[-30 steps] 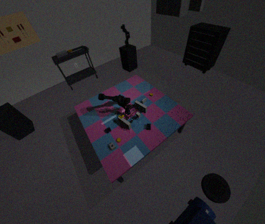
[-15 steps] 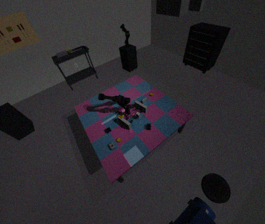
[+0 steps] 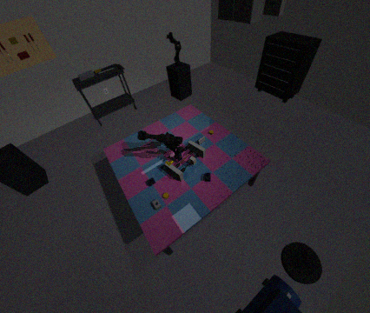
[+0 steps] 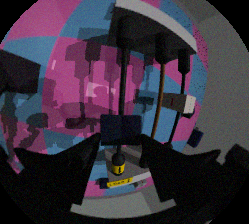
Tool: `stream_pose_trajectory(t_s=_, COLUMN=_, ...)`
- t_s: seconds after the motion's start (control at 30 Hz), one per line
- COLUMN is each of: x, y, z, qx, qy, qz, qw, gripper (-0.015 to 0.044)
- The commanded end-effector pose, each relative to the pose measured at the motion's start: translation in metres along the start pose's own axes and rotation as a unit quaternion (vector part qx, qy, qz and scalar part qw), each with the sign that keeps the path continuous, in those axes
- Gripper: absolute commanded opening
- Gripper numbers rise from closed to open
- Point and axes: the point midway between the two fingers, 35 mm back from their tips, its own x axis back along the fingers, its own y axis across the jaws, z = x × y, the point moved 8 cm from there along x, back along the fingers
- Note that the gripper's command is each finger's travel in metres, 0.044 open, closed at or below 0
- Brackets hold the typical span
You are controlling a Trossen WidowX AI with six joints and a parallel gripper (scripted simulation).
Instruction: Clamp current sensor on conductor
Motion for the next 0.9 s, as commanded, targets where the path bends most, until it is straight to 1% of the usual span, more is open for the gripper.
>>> stream_pose_trajectory(t_s=0.0, x=0.0, y=-0.008, z=0.0, qx=-0.002, qy=-0.004, qz=-0.024, qw=1.0, gripper=0.0)
stream_pose_trajectory(t_s=0.33, x=-0.007, y=-0.029, z=0.0, qx=-0.001, qy=-0.001, qz=-0.105, qw=0.994, gripper=0.0)
stream_pose_trajectory(t_s=0.37, x=-0.006, y=-0.023, z=0.0, qx=0.002, qy=0.002, qz=-0.083, qw=0.997, gripper=0.0026)
stream_pose_trajectory(t_s=0.87, x=-0.006, y=-0.023, z=0.0, qx=0.002, qy=0.002, qz=-0.083, qw=0.997, gripper=0.042)
